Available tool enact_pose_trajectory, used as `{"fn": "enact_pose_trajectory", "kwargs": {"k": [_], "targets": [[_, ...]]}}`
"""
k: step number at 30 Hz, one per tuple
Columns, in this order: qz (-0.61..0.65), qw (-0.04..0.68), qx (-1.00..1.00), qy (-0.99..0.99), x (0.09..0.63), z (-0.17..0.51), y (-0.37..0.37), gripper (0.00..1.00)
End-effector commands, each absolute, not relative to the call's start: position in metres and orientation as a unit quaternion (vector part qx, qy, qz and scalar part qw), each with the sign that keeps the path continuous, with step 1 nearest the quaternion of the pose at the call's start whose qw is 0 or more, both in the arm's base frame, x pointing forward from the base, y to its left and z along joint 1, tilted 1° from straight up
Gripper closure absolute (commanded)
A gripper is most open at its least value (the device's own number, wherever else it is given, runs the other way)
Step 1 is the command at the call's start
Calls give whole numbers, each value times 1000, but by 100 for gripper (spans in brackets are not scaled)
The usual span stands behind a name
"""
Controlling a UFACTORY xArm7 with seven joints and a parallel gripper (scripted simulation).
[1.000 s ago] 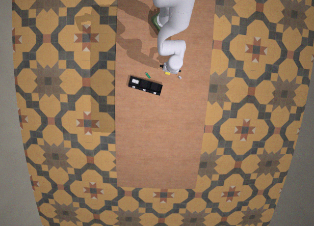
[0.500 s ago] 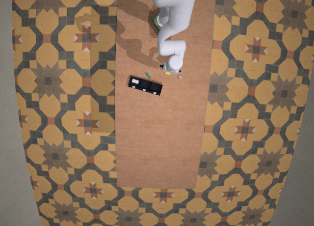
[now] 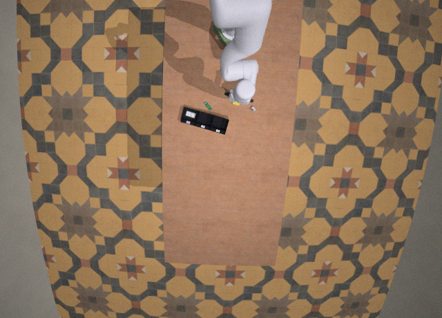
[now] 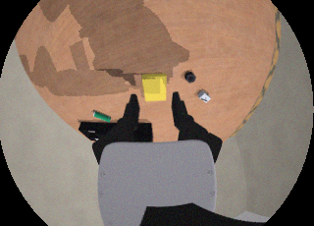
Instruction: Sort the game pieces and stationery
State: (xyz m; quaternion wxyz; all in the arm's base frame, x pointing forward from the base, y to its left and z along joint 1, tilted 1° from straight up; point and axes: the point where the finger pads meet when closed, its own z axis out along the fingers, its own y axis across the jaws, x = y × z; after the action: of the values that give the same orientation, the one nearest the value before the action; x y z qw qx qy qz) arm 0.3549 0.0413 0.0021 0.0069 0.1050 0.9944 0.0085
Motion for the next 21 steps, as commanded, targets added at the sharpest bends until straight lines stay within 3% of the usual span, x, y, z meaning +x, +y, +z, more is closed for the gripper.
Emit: {"fn": "enact_pose_trajectory", "kwargs": {"k": [1,21], "targets": [[8,9,105,994,358,-16,41,44],[8,9,105,994,358,-30,42,44]]}}
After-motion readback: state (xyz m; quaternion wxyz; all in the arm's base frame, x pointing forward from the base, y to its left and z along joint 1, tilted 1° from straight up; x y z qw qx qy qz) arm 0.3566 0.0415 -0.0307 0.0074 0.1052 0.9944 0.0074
